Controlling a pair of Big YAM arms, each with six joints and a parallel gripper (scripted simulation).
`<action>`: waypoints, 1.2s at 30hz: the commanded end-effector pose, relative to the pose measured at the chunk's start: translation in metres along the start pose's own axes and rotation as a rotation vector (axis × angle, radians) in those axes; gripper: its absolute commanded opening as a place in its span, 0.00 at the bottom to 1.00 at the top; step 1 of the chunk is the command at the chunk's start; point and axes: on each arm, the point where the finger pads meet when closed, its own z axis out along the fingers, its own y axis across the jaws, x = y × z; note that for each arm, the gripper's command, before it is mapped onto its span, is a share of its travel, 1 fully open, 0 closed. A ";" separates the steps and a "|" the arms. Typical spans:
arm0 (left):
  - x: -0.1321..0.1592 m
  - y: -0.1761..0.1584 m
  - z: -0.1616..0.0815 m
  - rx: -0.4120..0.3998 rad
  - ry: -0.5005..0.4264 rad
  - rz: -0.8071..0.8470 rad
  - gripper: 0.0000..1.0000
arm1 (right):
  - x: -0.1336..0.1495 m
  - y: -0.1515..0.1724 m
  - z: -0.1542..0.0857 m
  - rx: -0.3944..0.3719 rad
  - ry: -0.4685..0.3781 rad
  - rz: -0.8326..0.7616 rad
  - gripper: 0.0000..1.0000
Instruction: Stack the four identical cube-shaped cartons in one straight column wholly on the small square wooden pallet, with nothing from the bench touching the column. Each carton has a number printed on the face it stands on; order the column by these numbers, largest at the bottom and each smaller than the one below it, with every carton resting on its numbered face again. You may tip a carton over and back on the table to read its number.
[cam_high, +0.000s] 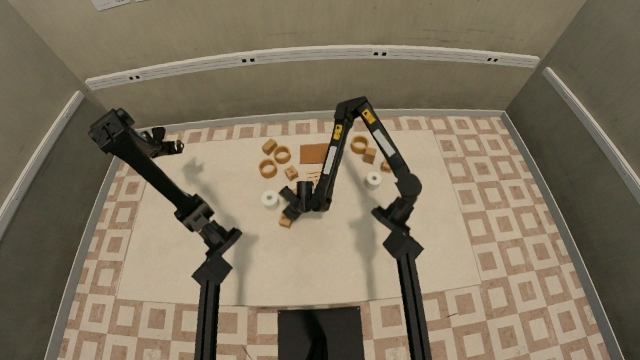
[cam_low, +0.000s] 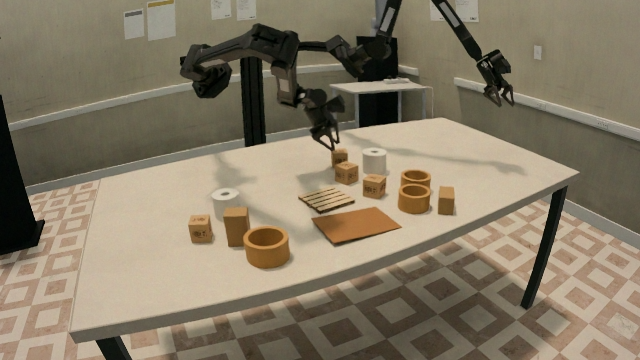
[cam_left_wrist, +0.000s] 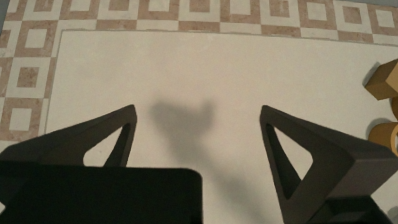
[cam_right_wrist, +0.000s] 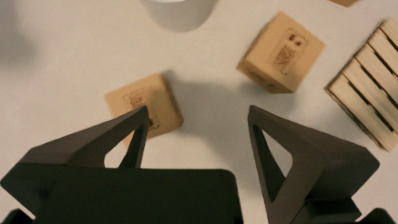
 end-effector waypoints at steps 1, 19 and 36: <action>-0.009 0.007 0.003 -0.008 -0.017 0.021 1.00 | -0.010 -0.024 0.016 0.103 -0.001 0.259 0.79; -0.009 0.007 0.003 -0.008 -0.017 0.021 1.00 | -0.009 -0.061 0.034 0.297 0.022 0.503 0.79; -0.009 0.007 0.003 -0.008 -0.017 0.021 1.00 | -0.003 -0.065 0.056 0.290 0.031 0.483 0.79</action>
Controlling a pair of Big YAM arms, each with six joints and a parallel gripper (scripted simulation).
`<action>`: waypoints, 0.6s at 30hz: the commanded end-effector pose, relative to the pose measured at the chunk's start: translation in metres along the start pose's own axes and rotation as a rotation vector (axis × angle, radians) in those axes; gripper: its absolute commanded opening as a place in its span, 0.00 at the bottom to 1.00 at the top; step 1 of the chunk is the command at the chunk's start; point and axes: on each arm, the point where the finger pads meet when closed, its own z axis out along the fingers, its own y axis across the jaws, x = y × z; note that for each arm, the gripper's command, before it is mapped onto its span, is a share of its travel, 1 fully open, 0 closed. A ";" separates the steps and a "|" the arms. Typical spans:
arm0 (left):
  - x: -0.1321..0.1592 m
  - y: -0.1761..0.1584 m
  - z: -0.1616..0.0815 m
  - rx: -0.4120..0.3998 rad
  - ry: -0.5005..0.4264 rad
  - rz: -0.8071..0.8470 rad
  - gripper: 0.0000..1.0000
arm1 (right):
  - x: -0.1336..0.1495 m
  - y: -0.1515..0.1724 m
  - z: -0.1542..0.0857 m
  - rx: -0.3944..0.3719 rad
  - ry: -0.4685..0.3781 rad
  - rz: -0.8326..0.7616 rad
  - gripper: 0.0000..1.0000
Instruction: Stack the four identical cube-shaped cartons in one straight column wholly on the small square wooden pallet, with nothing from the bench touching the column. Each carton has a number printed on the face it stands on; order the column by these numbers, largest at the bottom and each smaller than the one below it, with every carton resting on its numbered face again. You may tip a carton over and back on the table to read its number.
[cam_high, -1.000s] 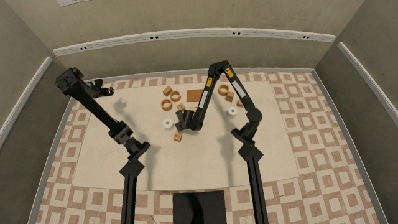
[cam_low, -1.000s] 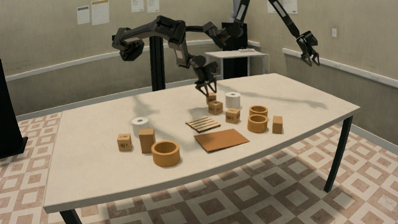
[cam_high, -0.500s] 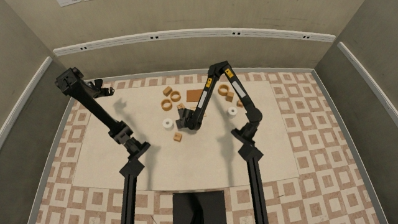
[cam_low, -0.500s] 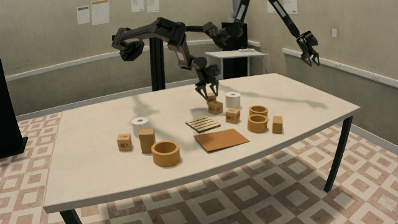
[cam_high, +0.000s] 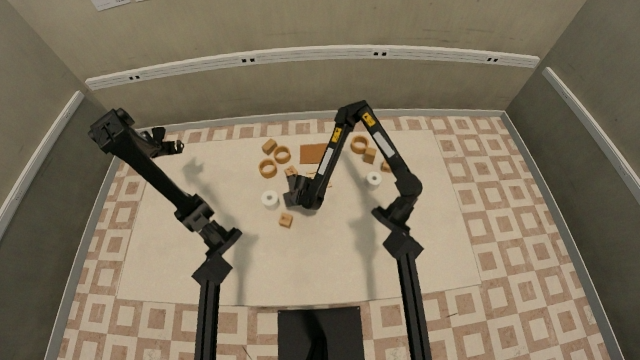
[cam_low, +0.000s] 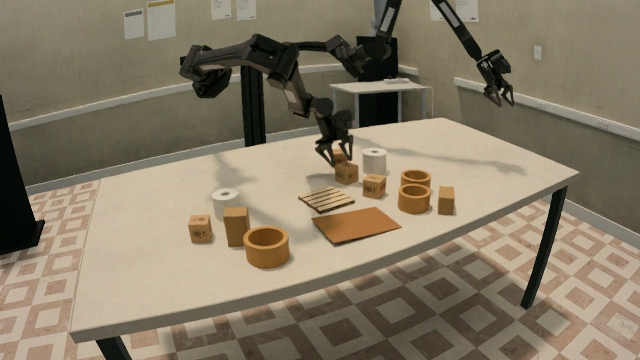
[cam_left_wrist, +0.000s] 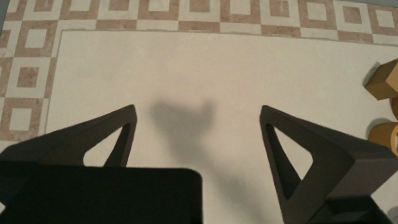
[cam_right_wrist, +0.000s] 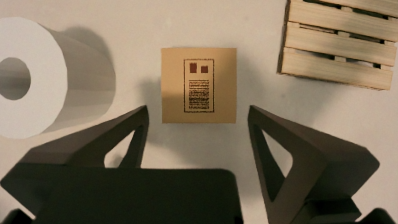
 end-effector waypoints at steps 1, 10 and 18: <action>-0.009 0.007 0.003 -0.008 -0.017 0.021 1.00 | 0.012 -0.003 0.011 0.009 0.024 -0.024 0.79; -0.009 0.007 0.003 -0.008 -0.017 0.021 1.00 | 0.013 -0.003 0.022 0.008 0.025 -0.025 0.79; -0.009 0.007 0.003 -0.008 -0.017 0.021 1.00 | 0.013 -0.003 0.033 0.007 0.026 -0.026 0.79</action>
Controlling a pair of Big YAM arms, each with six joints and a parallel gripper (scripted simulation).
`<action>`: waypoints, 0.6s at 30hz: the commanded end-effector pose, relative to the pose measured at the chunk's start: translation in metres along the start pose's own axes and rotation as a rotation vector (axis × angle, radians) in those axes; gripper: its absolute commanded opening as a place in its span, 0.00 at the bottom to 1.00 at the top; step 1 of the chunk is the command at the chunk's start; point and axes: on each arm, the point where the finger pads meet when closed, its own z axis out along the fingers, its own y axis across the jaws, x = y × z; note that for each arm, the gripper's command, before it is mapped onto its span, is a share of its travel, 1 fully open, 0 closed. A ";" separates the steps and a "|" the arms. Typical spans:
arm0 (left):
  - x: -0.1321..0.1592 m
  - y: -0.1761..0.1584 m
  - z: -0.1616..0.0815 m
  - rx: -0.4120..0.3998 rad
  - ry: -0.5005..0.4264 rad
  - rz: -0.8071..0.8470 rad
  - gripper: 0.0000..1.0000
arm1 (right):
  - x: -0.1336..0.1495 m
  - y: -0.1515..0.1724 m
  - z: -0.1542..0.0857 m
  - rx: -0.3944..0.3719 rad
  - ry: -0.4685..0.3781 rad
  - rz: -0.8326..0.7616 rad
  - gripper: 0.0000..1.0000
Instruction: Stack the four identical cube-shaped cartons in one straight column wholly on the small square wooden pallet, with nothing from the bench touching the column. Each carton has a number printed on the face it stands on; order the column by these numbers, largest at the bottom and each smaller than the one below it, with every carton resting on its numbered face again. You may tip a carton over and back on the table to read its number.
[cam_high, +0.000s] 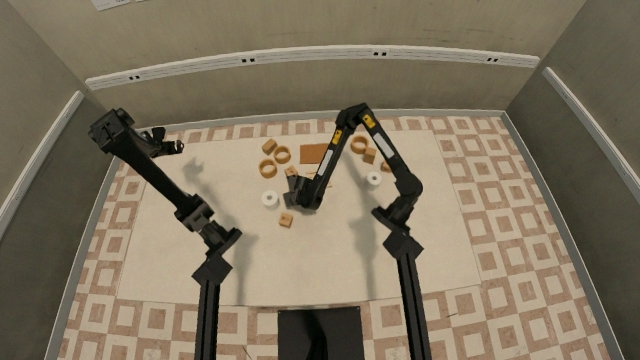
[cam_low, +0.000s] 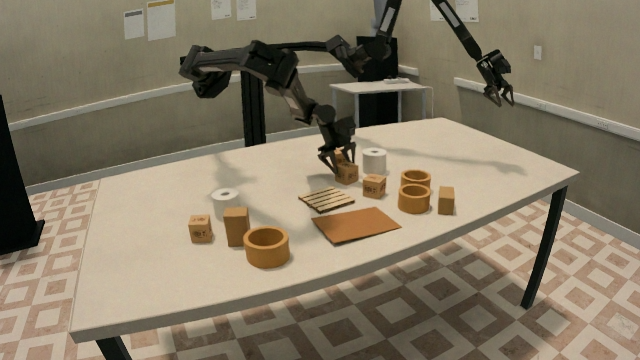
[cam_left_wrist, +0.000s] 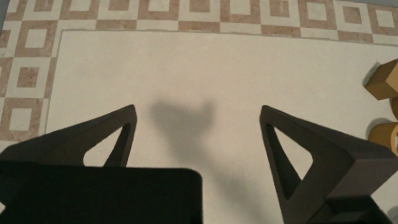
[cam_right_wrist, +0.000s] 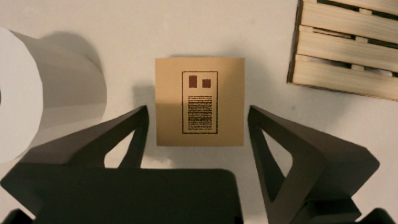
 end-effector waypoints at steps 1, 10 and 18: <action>-0.009 0.007 0.003 -0.008 -0.017 0.021 1.00 | 0.012 -0.003 0.011 0.009 0.024 -0.024 0.79; -0.009 0.007 0.003 -0.008 -0.017 0.021 1.00 | 0.011 -0.004 0.022 0.011 0.021 -0.019 0.79; -0.009 0.007 0.003 -0.008 -0.017 0.021 1.00 | 0.010 -0.006 0.027 0.014 0.020 -0.016 0.71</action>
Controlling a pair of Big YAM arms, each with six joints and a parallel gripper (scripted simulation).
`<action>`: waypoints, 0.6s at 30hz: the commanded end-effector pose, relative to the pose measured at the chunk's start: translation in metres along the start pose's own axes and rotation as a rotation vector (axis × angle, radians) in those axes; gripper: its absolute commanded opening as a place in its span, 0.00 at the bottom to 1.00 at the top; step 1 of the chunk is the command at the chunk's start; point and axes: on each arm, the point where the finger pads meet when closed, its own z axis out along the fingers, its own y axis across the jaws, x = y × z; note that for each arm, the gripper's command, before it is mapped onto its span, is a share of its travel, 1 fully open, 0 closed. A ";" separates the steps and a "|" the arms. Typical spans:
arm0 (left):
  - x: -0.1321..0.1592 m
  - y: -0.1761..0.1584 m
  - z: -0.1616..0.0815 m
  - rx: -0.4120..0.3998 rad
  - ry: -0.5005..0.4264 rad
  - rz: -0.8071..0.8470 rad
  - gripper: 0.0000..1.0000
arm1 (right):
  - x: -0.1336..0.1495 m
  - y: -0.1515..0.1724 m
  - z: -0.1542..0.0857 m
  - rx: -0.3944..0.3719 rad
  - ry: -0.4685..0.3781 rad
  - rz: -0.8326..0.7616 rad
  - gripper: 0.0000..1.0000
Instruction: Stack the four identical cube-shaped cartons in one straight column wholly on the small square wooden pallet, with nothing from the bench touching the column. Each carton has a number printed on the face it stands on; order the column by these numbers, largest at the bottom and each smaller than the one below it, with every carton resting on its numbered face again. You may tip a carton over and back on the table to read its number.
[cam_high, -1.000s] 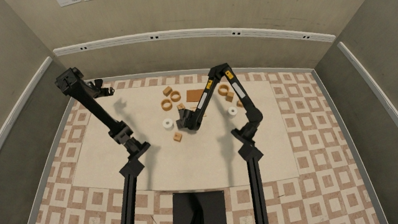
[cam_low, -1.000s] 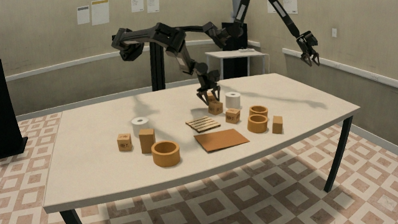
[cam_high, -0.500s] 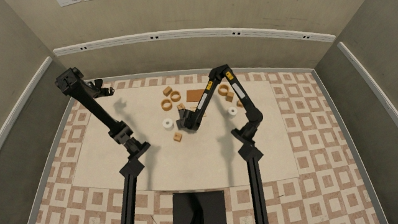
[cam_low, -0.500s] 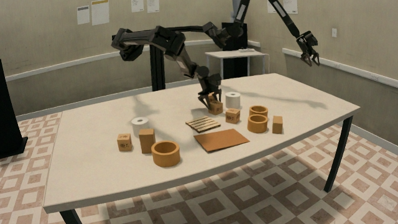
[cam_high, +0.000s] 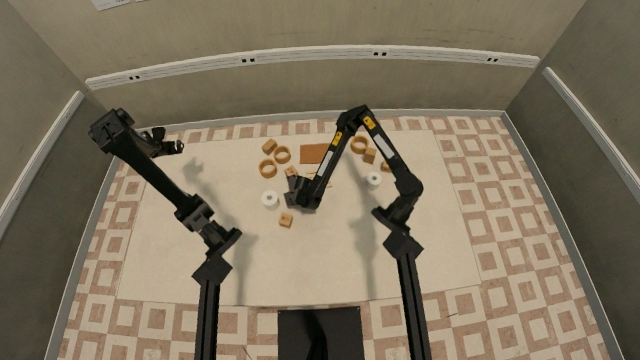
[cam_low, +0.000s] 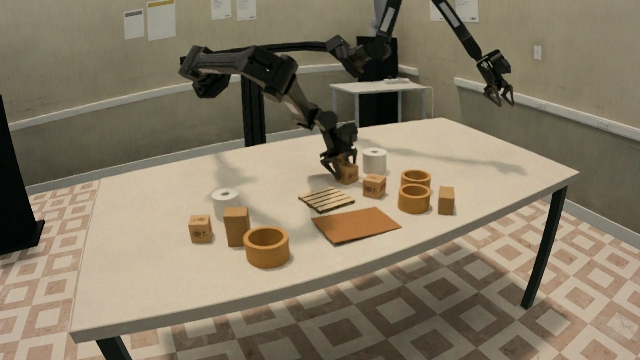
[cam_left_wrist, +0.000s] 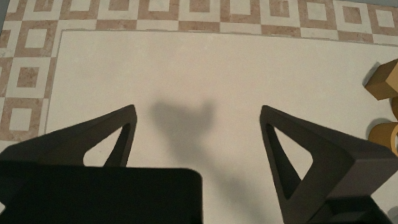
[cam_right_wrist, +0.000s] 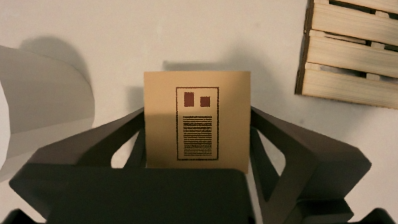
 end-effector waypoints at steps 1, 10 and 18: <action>-0.009 0.007 0.003 -0.008 -0.017 0.021 1.00 | 0.009 -0.004 0.006 0.008 0.018 -0.017 0.71; -0.009 0.007 0.003 -0.008 -0.017 0.021 1.00 | -0.001 0.000 0.000 -0.001 -0.001 -0.006 0.58; -0.009 0.007 0.003 -0.008 -0.017 0.021 1.00 | 0.006 0.006 0.001 -0.006 0.007 -0.027 0.50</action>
